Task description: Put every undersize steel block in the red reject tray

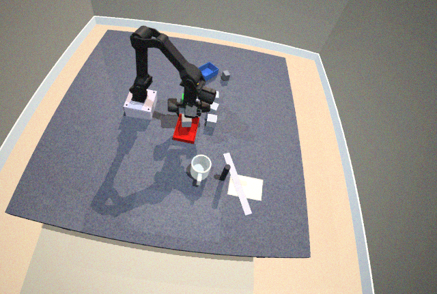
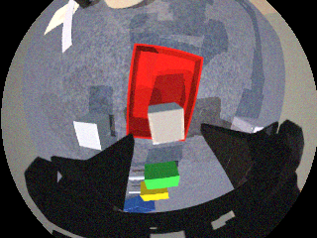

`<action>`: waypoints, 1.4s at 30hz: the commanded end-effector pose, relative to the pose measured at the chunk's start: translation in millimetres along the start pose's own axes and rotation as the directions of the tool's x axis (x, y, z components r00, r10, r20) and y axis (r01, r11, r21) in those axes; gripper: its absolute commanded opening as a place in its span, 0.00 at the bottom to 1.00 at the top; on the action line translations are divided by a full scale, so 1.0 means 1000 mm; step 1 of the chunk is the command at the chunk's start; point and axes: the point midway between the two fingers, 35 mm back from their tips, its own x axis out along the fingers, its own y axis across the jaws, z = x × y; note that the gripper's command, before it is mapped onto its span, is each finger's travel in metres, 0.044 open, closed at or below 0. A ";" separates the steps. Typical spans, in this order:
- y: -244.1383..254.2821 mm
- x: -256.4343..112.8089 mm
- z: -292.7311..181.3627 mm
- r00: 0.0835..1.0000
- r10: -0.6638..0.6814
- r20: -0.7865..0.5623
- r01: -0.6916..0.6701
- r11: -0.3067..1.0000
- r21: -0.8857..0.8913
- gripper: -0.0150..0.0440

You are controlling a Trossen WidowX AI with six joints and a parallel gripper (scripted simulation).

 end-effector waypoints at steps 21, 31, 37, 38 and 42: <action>0.069 -0.025 0.004 1.000 0.027 0.012 0.013 -0.037 -0.999 0.81; 0.096 -0.026 0.002 1.000 0.029 0.012 0.026 -0.561 -0.827 0.81; 0.109 -0.026 0.000 0.999 0.030 0.012 0.031 -0.795 -0.606 0.81; 0.111 -0.026 -0.001 0.999 0.030 0.011 0.032 -0.826 -0.563 0.81; 0.118 -0.026 -0.002 0.999 0.031 0.011 0.033 -0.927 -0.374 0.81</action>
